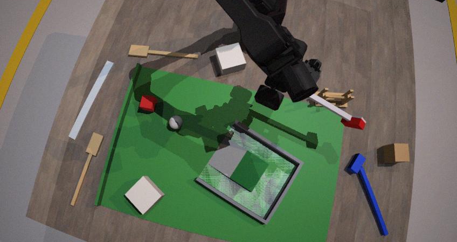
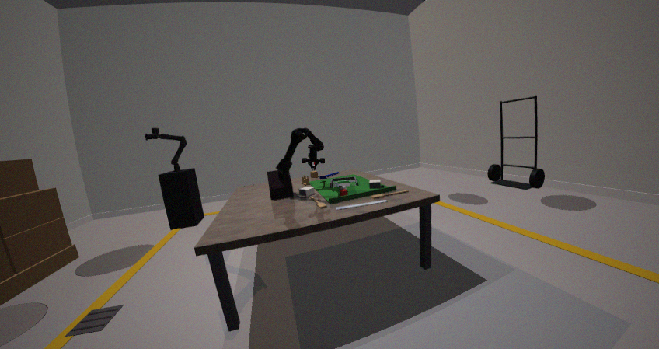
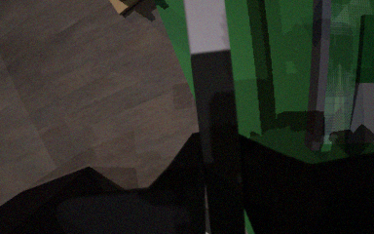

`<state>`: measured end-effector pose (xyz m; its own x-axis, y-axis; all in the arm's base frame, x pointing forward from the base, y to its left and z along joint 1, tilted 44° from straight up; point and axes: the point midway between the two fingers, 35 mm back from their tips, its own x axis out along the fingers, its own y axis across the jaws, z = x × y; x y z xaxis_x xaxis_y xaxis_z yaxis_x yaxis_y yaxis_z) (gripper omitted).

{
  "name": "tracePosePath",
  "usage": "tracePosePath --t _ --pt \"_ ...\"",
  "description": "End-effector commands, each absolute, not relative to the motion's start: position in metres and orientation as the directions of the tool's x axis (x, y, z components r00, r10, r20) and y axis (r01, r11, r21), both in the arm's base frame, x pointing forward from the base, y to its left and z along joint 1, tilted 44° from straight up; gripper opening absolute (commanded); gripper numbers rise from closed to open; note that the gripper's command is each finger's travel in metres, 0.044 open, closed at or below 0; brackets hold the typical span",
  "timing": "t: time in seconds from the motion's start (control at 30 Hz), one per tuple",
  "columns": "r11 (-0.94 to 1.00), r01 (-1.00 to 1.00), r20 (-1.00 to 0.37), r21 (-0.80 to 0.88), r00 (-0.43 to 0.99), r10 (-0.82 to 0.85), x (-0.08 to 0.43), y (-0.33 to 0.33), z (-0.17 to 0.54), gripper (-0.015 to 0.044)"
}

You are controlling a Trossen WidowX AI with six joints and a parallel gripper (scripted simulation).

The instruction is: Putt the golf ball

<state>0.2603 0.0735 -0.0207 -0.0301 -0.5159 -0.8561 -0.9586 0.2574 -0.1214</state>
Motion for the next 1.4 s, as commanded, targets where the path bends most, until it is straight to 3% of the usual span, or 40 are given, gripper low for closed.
tracePosePath --t 0.0,0.63,1.13,1.37 --pt "0.376 -0.902 -0.856 -0.210 -0.016 -0.517 0.268 0.063 0.005 0.0000" --pt "0.775 -0.343 -0.816 -0.531 -0.041 -0.577 0.252 -0.019 0.116 0.0000" --pt "0.740 0.245 -0.775 -0.626 -0.084 -0.627 0.197 -0.076 0.193 0.0000" --pt "0.731 0.272 -0.772 -0.626 -0.089 -0.629 0.194 -0.079 0.196 0.0000"
